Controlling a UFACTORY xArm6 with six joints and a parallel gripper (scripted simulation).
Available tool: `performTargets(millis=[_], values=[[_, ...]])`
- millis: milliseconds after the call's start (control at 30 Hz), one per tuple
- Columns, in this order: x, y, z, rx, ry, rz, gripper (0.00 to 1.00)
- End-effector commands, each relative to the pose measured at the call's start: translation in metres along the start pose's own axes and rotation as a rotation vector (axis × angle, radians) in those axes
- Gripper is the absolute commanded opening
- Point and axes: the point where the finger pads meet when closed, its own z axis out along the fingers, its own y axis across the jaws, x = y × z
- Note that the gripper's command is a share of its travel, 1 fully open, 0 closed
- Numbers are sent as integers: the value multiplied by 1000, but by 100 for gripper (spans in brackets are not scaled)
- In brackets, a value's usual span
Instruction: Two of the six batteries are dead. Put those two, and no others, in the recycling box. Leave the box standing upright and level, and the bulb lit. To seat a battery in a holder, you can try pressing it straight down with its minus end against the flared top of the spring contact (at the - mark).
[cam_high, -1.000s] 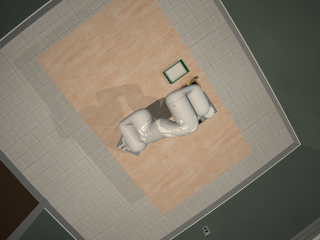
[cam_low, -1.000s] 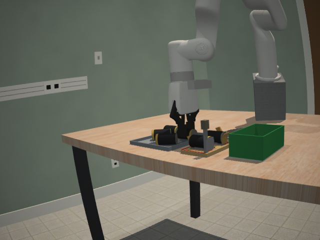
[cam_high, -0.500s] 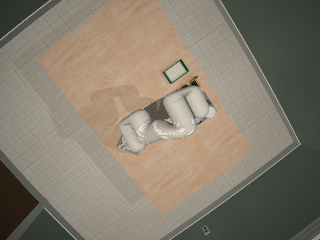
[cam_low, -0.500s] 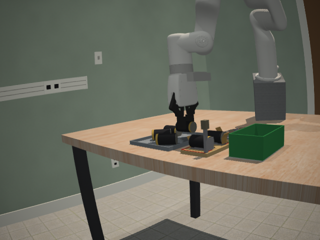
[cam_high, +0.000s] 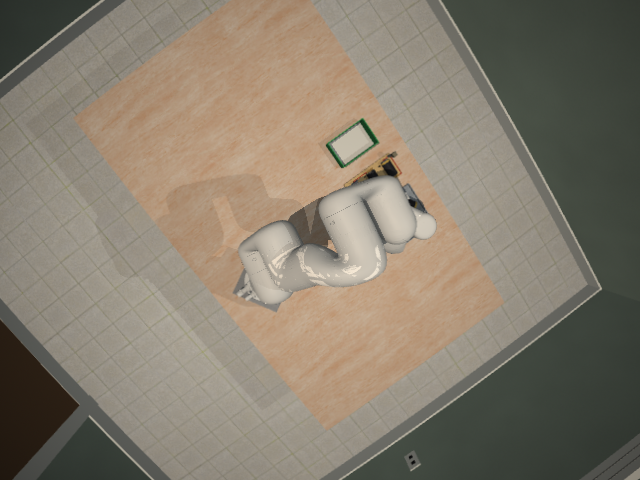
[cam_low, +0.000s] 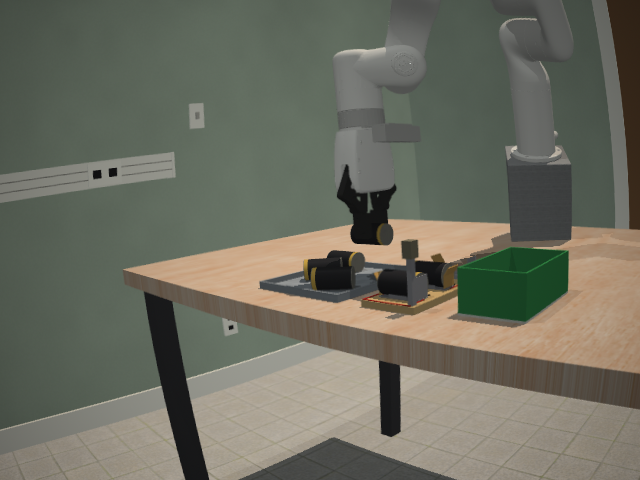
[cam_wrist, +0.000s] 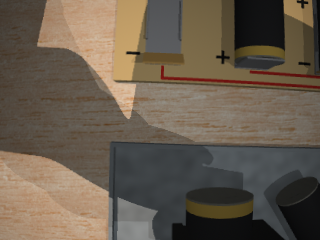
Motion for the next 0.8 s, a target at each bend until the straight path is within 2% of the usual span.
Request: performTargets(millis=[0,100,167,767], values=[[0,2,-29,-4,-3,0,28],[0,2,-61,-4,-3,0,28],[0,2,-69,-4,-3,0,28],[0,2,-69,-4,-3,46,28]])
